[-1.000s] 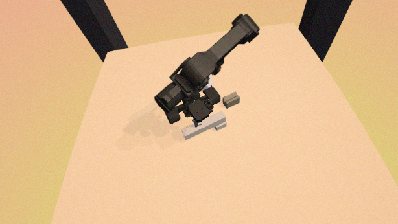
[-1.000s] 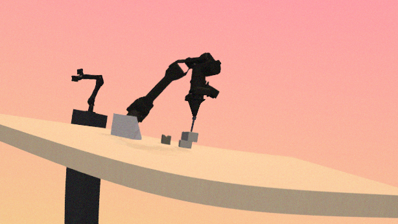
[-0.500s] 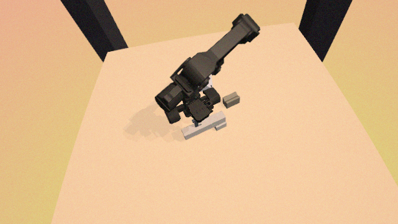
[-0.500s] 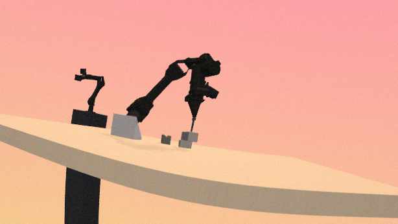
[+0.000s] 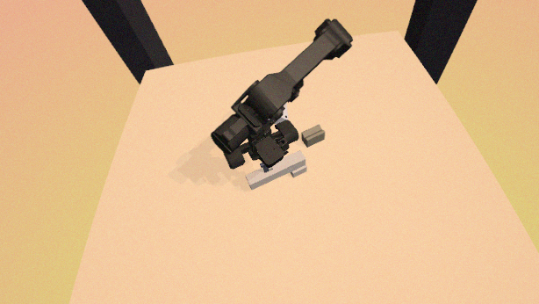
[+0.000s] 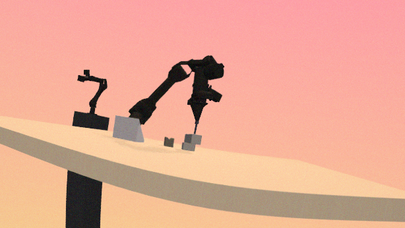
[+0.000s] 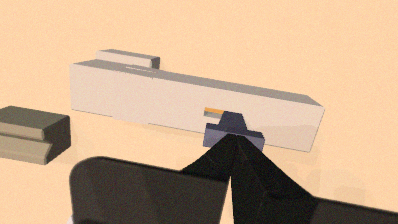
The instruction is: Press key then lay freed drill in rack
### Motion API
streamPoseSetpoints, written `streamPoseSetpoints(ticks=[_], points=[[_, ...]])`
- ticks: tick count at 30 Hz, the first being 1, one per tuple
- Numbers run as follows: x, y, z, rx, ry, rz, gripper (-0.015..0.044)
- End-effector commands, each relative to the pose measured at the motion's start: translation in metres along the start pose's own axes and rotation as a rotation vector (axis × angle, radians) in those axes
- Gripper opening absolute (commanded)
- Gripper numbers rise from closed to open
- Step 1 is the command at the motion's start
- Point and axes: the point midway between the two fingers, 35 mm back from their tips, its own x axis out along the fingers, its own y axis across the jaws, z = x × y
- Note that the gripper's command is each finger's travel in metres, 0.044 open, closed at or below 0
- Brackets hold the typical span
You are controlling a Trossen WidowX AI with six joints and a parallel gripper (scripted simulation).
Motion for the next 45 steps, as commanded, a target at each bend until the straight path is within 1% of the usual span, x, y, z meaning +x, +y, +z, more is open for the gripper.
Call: streamPoseSetpoints(ticks=[1,3,7,12,14,17,20,22,26,31,34,37,45], points=[[0.022,-0.002,-0.006,0.003,0.045,0.031,0.0000],[0.022,-0.002,-0.006,0.003,0.045,0.031,0.0000],[0.006,-0.004,-0.003,0.003,0.046,0.030,0.0105],[-0.044,-0.005,0.002,0.004,0.047,0.029,0.0236],[-0.055,-0.004,0.003,0.004,0.047,0.030,0.0289],[-0.057,-0.004,0.003,0.004,0.047,0.030,0.0367],[-0.045,0.005,0.008,-0.086,0.037,0.017,0.0440],[-0.035,0.023,0.014,-0.242,0.040,0.015,0.0440],[-0.005,0.076,0.021,-0.715,0.041,0.022,0.0440],[0.029,0.132,0.011,-1.256,0.031,0.040,0.0440],[0.042,0.155,0.003,-1.487,0.012,0.059,0.0440],[0.047,0.162,-0.001,-1.564,0.003,0.066,0.0440],[0.047,0.162,-0.001,-1.564,0.003,0.066,0.0440]])
